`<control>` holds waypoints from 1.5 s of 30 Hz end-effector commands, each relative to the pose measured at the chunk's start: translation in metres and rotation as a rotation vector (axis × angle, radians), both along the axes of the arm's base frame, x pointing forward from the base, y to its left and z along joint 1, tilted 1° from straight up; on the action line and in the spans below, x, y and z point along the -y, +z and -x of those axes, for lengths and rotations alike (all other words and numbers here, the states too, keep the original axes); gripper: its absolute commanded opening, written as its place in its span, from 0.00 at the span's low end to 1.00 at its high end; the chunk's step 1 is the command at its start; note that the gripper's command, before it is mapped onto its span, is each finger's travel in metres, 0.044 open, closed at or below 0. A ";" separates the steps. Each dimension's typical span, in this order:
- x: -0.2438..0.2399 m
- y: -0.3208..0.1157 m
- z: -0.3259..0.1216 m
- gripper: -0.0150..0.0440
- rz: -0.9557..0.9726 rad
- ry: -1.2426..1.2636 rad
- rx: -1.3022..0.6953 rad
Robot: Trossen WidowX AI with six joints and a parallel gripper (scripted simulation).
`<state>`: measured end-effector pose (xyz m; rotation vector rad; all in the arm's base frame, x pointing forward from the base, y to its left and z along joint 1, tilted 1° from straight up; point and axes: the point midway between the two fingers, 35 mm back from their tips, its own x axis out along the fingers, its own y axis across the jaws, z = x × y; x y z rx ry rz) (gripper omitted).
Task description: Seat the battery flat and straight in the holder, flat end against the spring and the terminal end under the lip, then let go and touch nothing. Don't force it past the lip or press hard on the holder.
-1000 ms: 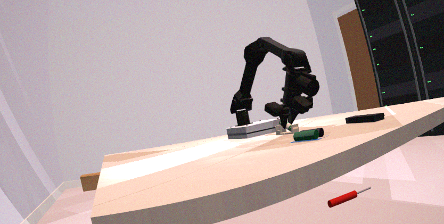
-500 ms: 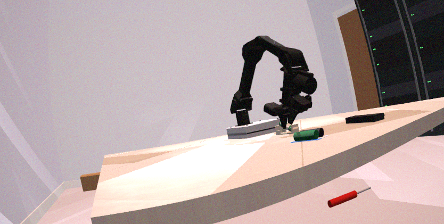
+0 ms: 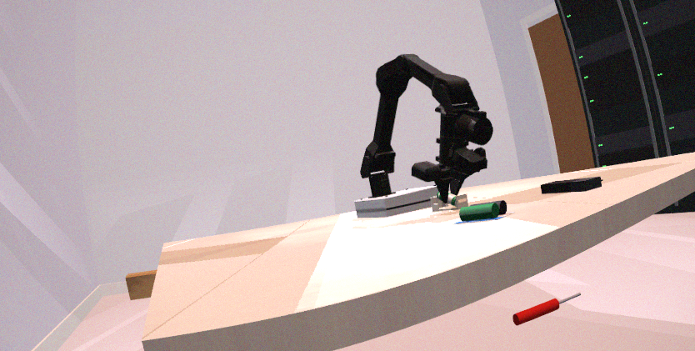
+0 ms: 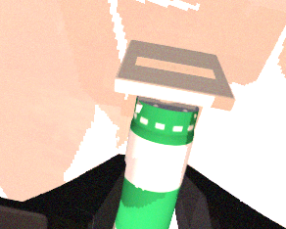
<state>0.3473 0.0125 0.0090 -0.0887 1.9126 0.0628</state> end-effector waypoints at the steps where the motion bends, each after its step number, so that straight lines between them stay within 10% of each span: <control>1: -0.001 -0.002 -0.006 0.38 -0.009 0.003 0.046; 45: 0.000 -0.007 0.002 0.38 -0.025 0.009 0.227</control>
